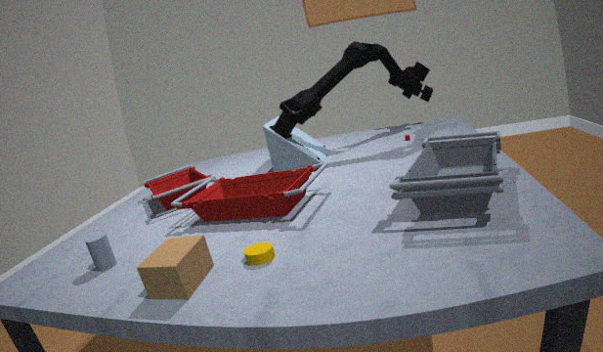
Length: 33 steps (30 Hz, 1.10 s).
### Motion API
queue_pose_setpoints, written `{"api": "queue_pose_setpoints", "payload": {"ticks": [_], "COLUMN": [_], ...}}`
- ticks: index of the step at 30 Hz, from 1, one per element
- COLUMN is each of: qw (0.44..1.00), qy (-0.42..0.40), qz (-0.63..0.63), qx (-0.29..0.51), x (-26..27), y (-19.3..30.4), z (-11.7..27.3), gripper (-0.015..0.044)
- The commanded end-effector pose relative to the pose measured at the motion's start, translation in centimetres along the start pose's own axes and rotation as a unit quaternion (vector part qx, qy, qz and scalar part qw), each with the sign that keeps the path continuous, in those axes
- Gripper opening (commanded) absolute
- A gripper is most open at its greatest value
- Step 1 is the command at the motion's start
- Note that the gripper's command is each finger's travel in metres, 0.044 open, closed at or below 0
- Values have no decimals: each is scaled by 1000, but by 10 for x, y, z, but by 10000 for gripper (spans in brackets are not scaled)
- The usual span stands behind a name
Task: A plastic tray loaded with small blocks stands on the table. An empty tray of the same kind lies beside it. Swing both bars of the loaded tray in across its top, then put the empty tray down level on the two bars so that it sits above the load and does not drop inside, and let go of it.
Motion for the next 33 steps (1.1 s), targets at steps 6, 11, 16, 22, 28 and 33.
{"api": "queue_pose_setpoints", "payload": {"ticks": [6, 11, 16, 22, 28, 33], "qw": [986, 967, 942, 904, 846, 786], "qy": [143, 217, 287, 362, 458, 537], "qz": [71, 106, 136, 165, 176, 176], "qx": [45, 76, 112, 159, 208, 250], "x": [-94, -133, -160, -179, -190, -186], "y": [-1, -3, -5, -8, -15, -23], "z": [97, 159, 224, 303, 394, 473], "gripper": [89, 89, 89, 89, 89, 89]}}
Point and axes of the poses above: the point midway between the two fingers, 35 mm back from their tips, its own z axis back along the fingers, its own x axis across the jaws, y = z × x, the point moved 3 cm from there along z, back along the fingers, and after that the axes turned 9 degrees about -z, right-handed, at the moved point
